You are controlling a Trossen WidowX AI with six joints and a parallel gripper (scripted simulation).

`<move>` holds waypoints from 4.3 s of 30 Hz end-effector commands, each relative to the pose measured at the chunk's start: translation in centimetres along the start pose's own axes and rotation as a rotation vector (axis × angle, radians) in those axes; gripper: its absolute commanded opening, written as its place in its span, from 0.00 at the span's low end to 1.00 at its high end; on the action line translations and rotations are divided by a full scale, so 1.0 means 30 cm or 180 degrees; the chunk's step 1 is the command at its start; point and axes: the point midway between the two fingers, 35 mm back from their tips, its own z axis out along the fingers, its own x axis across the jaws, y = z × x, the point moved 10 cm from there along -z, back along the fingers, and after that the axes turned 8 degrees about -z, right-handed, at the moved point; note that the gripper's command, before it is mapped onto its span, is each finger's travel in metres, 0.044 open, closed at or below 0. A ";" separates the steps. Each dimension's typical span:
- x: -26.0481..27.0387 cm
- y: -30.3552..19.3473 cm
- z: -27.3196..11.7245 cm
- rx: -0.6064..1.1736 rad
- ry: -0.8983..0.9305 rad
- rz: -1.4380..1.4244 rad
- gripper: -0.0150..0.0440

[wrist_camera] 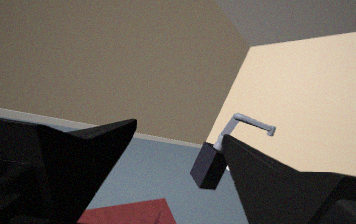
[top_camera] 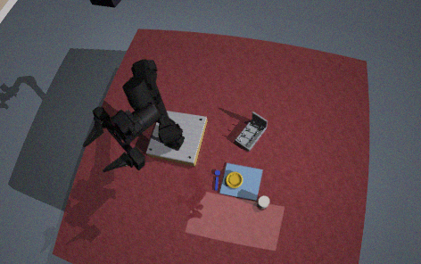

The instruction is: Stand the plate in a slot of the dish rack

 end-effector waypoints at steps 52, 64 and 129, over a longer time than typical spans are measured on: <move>0.861 -0.362 -0.399 0.0354 0.4447 -0.2730 0.93; 0.917 -0.493 -0.556 0.0922 0.5425 -0.3388 0.93; 0.994 -0.770 -0.752 0.1655 0.6104 -0.3967 0.84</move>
